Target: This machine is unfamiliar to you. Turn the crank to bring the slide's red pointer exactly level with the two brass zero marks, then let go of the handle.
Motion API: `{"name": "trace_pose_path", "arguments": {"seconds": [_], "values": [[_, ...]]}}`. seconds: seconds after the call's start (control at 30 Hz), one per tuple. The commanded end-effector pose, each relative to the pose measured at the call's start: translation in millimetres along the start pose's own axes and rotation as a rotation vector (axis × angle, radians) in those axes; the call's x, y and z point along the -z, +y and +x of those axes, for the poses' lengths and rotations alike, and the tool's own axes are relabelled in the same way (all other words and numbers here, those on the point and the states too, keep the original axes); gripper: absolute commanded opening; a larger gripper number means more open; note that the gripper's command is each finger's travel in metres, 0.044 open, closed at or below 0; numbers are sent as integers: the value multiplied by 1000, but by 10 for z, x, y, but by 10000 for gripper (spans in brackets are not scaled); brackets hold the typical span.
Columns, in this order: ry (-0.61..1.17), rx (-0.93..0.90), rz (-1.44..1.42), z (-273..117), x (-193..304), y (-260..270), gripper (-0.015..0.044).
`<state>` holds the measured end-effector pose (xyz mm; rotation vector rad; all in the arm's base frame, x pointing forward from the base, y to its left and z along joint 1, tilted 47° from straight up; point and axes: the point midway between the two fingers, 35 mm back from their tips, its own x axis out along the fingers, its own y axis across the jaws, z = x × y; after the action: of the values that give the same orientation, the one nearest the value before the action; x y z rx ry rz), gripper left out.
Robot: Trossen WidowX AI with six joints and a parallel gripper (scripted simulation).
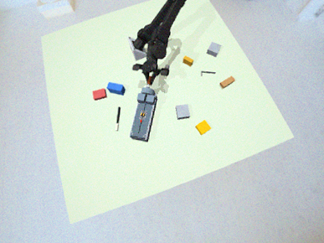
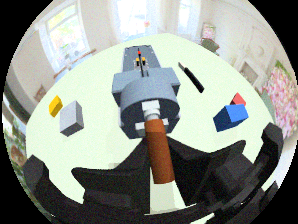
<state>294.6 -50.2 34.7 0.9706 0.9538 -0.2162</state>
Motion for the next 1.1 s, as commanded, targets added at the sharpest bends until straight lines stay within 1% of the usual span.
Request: {"name": "trace_pose_path", "arguments": {"seconds": [0.0, 1.07], "values": [[2, -22, -13, 0, 3, 93, 0], [2, -24, -12, 117, 128, 264, 0]]}}
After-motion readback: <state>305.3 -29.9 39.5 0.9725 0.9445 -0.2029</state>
